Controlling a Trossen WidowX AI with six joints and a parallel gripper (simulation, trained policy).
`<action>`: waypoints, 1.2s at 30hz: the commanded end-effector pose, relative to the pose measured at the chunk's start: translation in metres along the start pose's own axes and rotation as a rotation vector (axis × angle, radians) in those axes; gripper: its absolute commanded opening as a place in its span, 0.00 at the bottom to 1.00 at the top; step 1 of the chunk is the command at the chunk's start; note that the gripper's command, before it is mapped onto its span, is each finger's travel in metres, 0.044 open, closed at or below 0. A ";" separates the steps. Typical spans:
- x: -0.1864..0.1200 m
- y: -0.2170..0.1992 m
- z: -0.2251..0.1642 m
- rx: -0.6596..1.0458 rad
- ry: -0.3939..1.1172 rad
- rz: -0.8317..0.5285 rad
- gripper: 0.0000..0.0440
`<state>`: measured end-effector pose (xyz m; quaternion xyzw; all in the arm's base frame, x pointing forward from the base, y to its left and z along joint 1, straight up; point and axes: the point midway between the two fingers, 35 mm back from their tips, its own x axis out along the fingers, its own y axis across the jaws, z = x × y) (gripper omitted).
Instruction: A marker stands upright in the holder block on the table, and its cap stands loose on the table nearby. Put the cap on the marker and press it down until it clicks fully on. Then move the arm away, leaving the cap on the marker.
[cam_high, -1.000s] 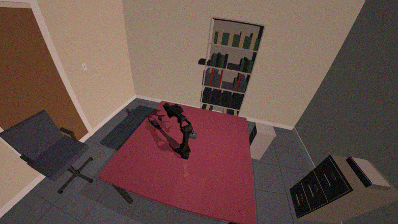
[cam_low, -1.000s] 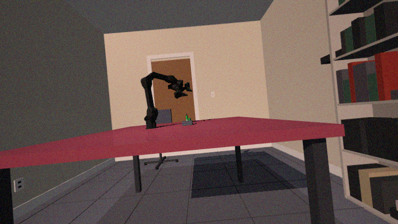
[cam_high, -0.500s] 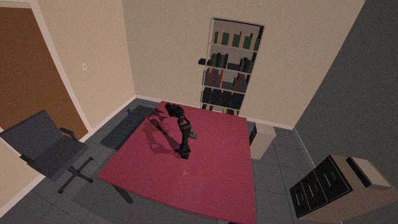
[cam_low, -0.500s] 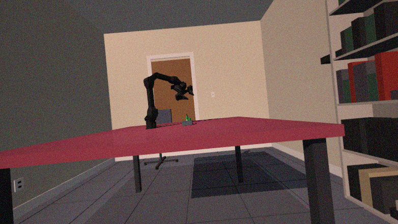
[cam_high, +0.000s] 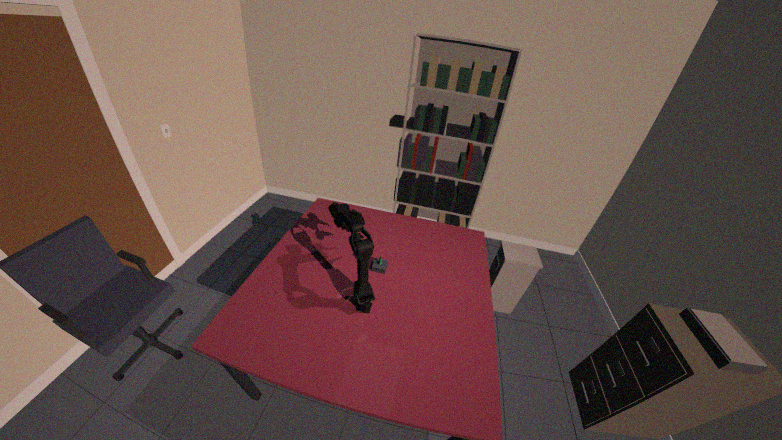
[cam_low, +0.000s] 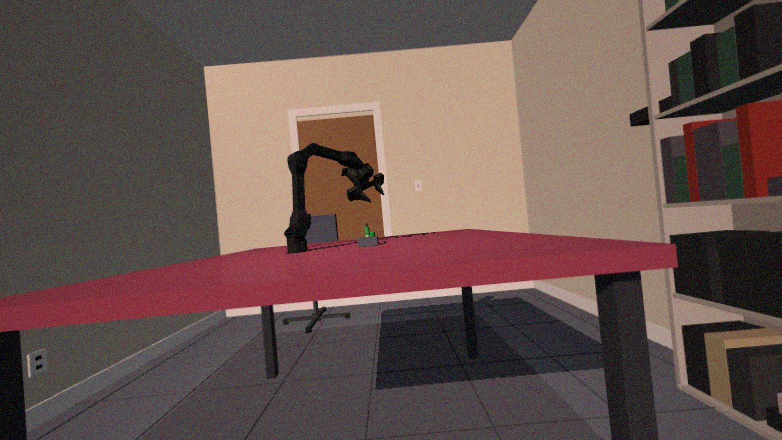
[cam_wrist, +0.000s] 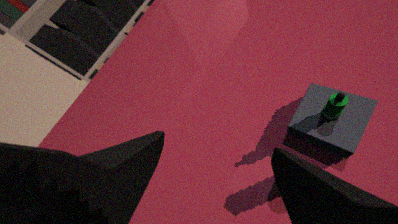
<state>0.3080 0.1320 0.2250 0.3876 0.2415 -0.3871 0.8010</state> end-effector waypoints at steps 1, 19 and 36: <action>0.007 0.000 -0.002 0.013 0.017 -0.036 0.75; 0.038 -0.012 -0.007 0.059 0.100 -0.212 0.75; 0.064 -0.030 -0.012 0.095 0.183 -0.382 0.75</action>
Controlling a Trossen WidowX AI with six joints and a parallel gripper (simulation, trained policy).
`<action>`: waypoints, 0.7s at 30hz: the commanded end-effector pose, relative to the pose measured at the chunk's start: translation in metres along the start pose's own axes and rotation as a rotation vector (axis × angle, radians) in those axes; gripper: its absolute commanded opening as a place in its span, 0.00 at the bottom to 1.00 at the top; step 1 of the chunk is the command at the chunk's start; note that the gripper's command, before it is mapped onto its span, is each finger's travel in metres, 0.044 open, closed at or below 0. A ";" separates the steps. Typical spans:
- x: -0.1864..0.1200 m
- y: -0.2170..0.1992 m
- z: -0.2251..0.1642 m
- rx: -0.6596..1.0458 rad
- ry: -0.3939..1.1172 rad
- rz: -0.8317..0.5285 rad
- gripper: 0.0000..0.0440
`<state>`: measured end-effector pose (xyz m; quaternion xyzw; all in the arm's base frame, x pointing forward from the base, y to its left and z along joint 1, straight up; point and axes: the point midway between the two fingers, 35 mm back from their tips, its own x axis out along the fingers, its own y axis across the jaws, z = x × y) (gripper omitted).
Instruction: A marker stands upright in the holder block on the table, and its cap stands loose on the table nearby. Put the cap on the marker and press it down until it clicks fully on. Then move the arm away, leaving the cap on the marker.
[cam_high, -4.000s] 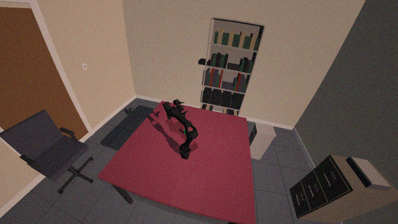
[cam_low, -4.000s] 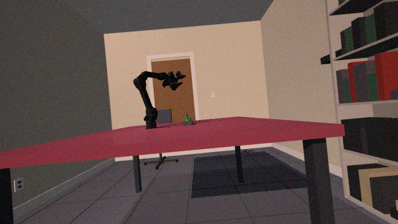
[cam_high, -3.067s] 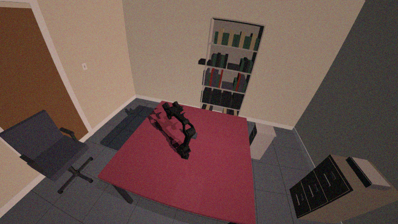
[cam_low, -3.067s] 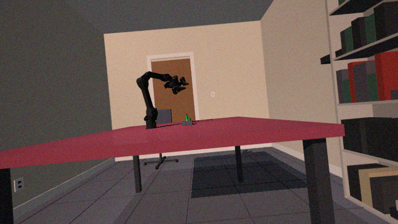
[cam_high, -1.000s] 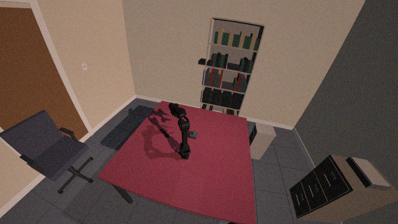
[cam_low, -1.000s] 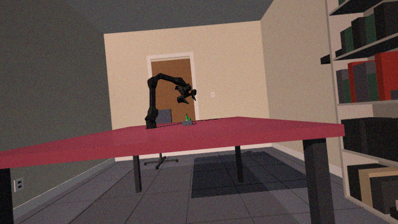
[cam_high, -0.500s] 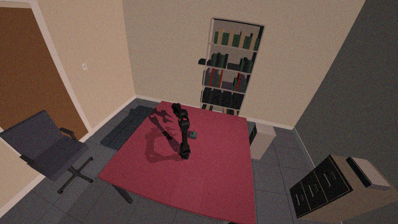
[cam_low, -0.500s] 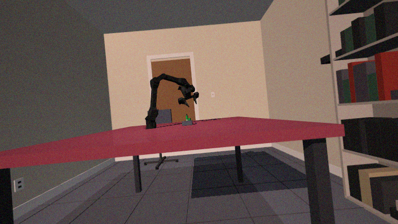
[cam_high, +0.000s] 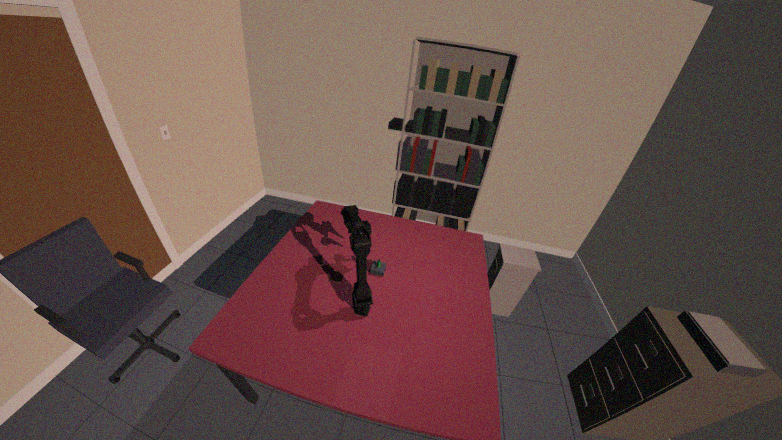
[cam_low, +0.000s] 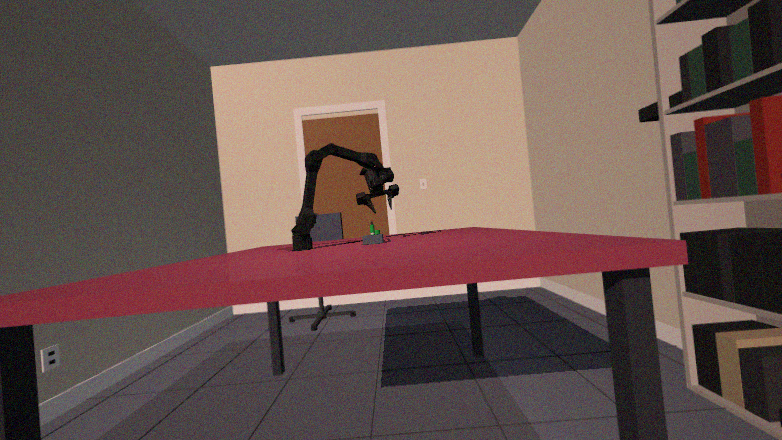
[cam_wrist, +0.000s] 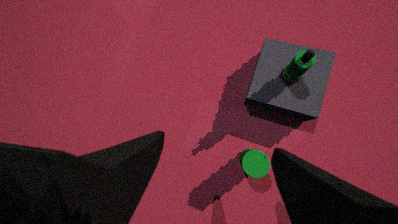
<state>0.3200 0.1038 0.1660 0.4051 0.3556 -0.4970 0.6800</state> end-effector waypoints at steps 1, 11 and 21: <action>0.007 -0.002 -0.001 0.010 0.018 -0.041 0.75; 0.023 -0.010 -0.004 0.024 0.078 -0.143 0.75; 0.036 -0.019 -0.011 0.034 0.153 -0.240 0.74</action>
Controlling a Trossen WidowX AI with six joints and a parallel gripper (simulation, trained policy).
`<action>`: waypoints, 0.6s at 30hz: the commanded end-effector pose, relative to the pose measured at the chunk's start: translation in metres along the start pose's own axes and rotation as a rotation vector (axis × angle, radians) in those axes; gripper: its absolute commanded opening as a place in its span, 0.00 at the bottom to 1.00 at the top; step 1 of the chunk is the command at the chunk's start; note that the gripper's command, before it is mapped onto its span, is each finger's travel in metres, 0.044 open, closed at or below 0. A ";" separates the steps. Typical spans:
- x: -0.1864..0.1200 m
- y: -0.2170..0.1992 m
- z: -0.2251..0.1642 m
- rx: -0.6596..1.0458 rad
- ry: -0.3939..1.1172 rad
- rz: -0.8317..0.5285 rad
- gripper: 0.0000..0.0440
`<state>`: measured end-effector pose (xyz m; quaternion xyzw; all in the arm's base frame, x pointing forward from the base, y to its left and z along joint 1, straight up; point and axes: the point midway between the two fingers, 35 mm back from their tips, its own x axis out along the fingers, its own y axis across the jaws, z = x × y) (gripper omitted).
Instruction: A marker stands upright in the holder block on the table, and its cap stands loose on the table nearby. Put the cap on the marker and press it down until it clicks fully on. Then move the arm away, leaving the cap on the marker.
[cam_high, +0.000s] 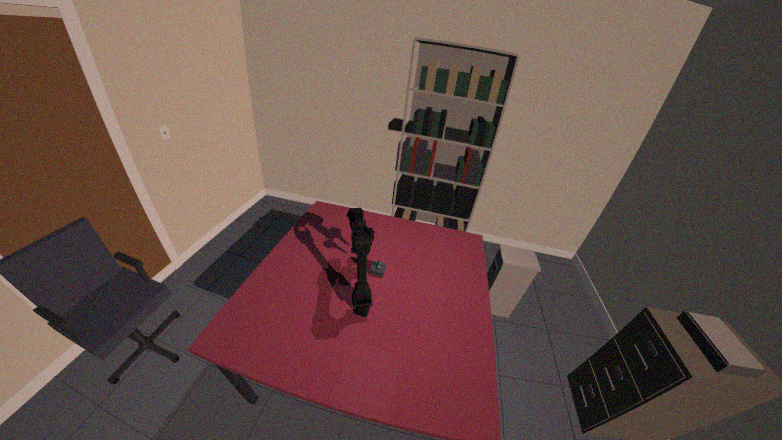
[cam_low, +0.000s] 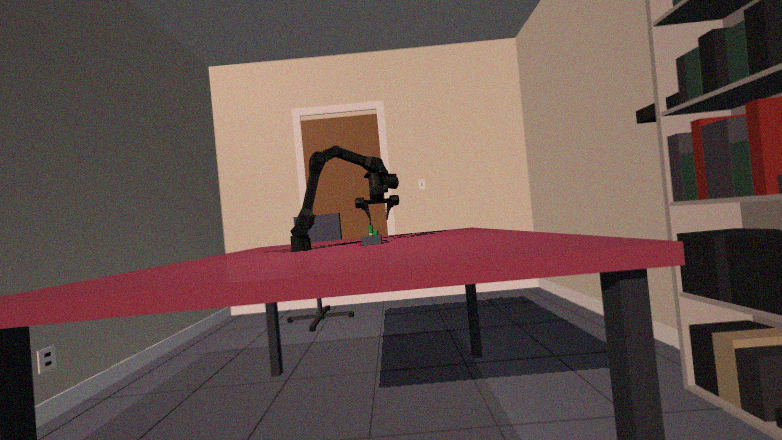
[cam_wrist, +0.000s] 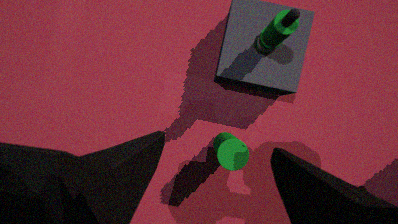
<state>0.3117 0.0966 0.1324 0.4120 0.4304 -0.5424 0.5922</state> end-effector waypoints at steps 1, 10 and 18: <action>0.008 -0.003 -0.002 -0.003 0.026 -0.044 0.74; 0.020 -0.009 -0.010 -0.001 0.113 -0.119 0.72; 0.031 -0.014 -0.018 -0.005 0.198 -0.171 0.69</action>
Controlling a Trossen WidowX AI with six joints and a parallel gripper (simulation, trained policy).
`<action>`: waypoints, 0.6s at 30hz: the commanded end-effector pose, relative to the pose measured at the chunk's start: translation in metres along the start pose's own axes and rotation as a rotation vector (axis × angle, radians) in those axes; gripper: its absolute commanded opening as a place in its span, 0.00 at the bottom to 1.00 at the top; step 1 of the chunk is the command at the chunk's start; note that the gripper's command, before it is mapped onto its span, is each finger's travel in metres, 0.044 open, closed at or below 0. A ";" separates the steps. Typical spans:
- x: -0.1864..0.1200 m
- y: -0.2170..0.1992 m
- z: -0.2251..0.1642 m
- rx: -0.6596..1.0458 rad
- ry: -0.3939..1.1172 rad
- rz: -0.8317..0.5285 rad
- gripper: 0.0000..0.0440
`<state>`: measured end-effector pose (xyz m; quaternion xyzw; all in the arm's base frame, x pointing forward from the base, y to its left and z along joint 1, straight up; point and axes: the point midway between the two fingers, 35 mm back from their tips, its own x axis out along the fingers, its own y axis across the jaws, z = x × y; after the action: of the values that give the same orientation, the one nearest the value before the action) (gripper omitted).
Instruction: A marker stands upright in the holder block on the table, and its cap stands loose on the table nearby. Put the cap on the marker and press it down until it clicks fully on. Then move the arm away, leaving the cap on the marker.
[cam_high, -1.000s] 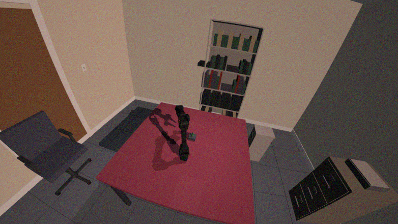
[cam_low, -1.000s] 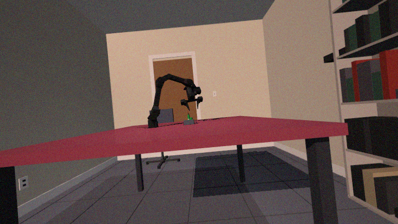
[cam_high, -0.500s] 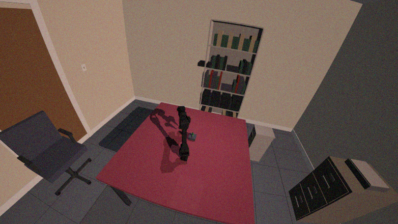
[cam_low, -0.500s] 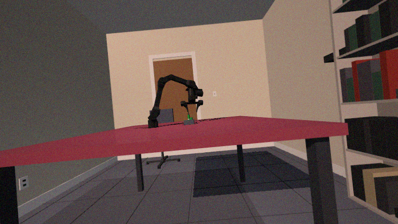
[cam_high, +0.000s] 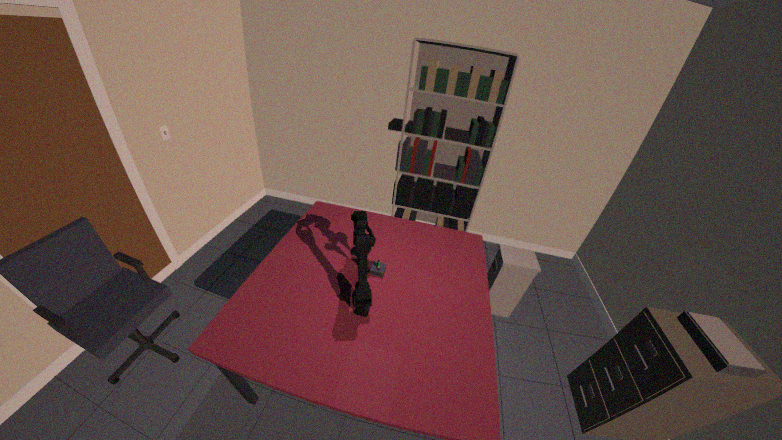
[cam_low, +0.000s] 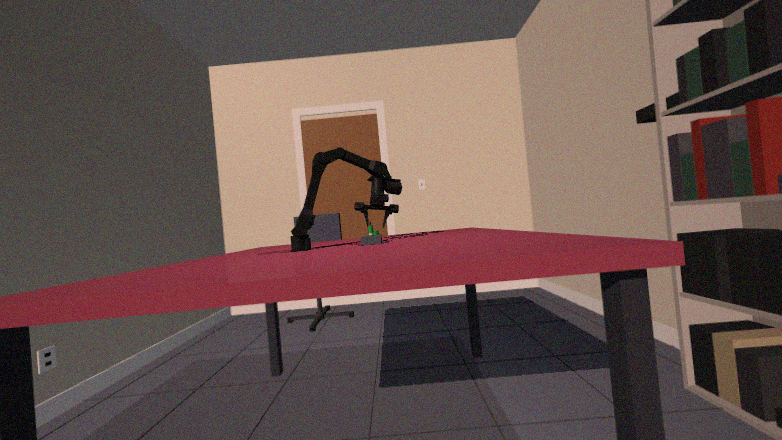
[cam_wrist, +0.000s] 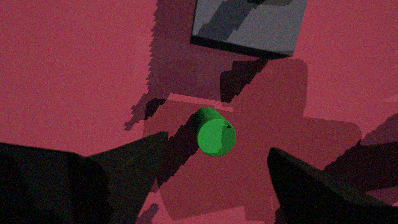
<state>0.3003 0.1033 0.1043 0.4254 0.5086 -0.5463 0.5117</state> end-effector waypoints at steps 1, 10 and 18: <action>0.009 -0.002 -0.003 -0.006 0.033 -0.032 0.68; 0.028 -0.002 -0.007 -0.025 0.090 -0.068 0.64; 0.042 -0.002 -0.006 -0.049 0.095 -0.067 0.59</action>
<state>0.2949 0.1053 0.0686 0.4251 0.5551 -0.5311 0.4786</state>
